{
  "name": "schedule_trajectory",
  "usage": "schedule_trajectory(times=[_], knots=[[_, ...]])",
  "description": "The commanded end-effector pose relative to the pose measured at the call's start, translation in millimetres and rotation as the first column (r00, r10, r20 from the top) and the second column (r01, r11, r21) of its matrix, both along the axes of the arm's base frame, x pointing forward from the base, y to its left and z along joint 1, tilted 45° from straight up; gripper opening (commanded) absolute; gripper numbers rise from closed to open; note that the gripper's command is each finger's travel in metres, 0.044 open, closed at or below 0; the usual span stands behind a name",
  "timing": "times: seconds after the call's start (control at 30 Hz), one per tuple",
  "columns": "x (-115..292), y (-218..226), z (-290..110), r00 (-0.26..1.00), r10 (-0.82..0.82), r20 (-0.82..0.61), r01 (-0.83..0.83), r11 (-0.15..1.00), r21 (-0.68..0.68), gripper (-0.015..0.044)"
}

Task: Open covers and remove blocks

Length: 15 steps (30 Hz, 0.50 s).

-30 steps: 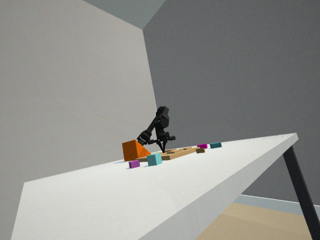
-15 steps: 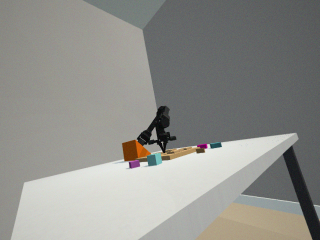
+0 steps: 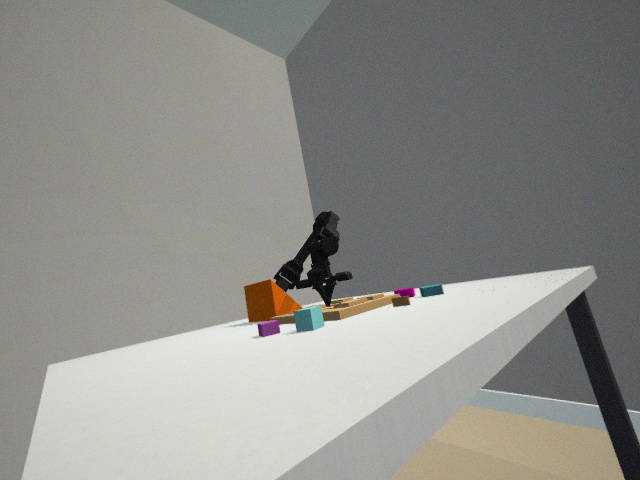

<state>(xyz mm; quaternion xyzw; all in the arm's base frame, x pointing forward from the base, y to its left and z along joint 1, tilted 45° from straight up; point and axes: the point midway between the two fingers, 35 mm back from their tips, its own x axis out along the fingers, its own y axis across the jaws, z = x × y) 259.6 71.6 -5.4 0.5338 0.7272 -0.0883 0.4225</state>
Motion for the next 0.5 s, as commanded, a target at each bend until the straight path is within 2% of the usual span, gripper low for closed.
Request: schedule_trajectory(times=[0.0,0.17,0.23,0.3,0.33,0.47], knots=[[-1.4,-2.7,5.9,0.85,-0.381,-0.363,0.366,0.924,-0.112,0.0],[-3.0,-5.1,10.5,0.523,-0.629,-0.575,0.581,0.757,-0.3,0.0],[-3.2,-5.5,11.2,0.469,-0.654,-0.594,0.6,0.729,-0.33,0.0],[-3.2,-5.5,11.2,0.469,-0.654,-0.594,0.6,0.729,-0.33,0.0],[-1.3,-2.7,4.9,0.88,-0.343,-0.328,0.331,0.939,-0.093,0.0026],[0.3,-11.4,13.4,0.811,-0.426,-0.401,0.406,0.903,-0.137,0.0131]])
